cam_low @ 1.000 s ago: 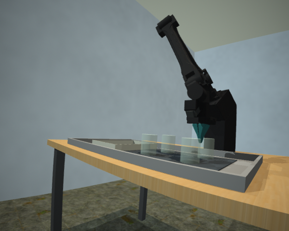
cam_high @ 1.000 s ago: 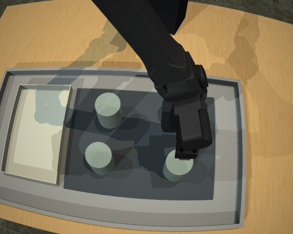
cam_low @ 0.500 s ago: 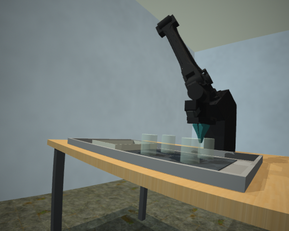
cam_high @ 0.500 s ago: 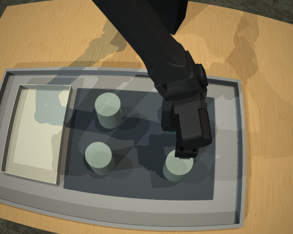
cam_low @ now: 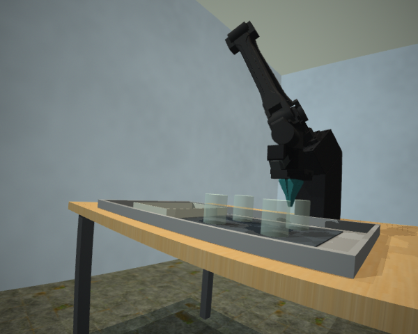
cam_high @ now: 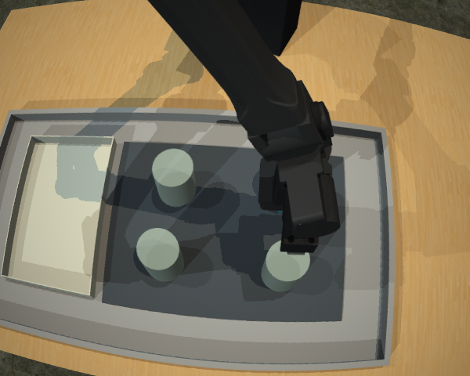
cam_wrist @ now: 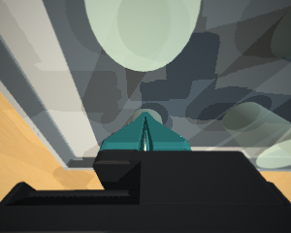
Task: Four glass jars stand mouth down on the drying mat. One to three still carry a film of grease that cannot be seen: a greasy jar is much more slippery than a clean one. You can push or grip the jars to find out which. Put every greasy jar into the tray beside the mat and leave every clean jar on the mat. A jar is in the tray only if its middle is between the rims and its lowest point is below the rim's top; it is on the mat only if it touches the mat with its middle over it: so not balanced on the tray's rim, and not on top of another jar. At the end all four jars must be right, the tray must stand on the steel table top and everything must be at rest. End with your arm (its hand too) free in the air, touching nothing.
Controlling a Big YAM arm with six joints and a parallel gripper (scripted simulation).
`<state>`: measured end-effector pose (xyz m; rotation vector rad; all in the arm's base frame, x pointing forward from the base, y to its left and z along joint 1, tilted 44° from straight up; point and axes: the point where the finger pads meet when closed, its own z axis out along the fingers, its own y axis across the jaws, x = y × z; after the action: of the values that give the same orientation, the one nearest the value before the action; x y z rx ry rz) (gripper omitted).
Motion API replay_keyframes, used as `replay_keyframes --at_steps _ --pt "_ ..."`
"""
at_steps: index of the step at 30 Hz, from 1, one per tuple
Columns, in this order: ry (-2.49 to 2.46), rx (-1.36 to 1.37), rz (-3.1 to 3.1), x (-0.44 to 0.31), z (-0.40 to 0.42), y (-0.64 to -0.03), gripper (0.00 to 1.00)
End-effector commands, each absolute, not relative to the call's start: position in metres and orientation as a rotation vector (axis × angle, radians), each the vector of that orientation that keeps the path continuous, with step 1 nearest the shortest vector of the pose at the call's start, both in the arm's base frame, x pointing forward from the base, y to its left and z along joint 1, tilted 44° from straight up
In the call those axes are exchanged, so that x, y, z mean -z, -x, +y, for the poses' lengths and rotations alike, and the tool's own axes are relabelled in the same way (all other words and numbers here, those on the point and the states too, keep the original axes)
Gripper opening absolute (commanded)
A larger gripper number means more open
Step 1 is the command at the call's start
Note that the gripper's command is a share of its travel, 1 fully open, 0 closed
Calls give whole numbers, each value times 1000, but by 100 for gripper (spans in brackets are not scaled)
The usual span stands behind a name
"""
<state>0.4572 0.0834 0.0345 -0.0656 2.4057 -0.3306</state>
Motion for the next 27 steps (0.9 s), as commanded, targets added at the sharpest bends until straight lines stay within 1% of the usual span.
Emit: replay_keyframes --at_steps 1,27 --pt "63 340 2409 -30 78 -457 0" --pt "63 340 2409 -28 78 -455 0"
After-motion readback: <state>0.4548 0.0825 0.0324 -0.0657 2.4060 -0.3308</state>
